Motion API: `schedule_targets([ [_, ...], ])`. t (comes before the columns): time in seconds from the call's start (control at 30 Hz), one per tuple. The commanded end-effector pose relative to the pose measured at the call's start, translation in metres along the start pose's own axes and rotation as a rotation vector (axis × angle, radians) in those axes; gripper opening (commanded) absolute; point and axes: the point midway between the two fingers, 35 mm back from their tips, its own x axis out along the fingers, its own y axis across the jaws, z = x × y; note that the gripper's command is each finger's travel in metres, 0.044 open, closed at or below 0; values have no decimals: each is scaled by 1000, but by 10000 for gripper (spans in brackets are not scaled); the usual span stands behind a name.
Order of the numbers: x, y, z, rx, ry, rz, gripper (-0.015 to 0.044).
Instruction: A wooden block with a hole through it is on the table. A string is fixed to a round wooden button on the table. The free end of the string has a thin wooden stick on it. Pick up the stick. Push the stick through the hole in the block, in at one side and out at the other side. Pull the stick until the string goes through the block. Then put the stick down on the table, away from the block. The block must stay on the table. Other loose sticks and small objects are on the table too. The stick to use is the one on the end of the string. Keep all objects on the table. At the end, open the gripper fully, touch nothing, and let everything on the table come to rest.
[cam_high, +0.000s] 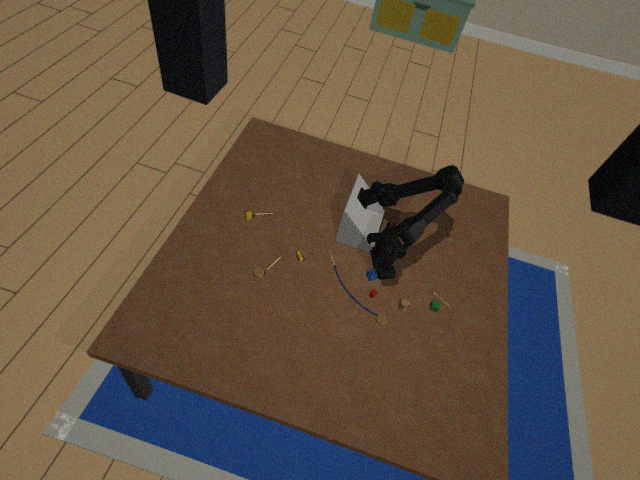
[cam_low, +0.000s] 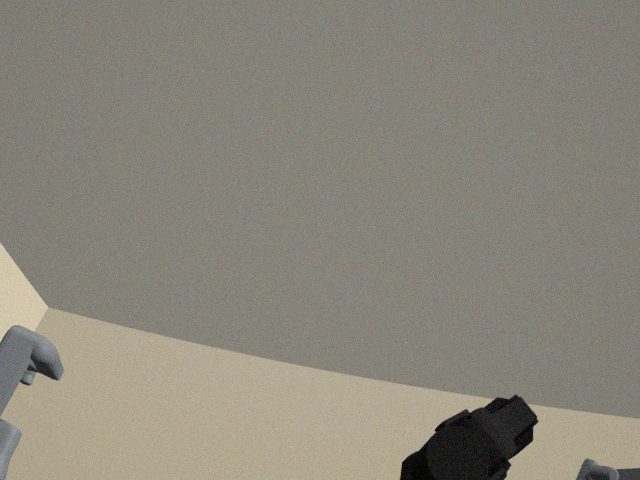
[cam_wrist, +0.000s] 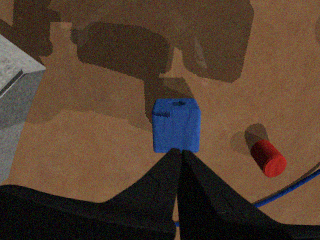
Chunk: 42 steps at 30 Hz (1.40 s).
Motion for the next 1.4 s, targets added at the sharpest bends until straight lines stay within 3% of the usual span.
schedule_targets([
  [0.0,0,0,0,0,0,0,0],
  [0.17,0,0,0,0,0,0,0],
  [0.27,0,1,-6,168,3,1,79],
  [0.73,-2,18,-59,1754,22,-13,440],
  [1.0,-2,32,-87,2657,20,-25,440],
  [1.37,-1,49,-112,3522,14,-30,440],
])
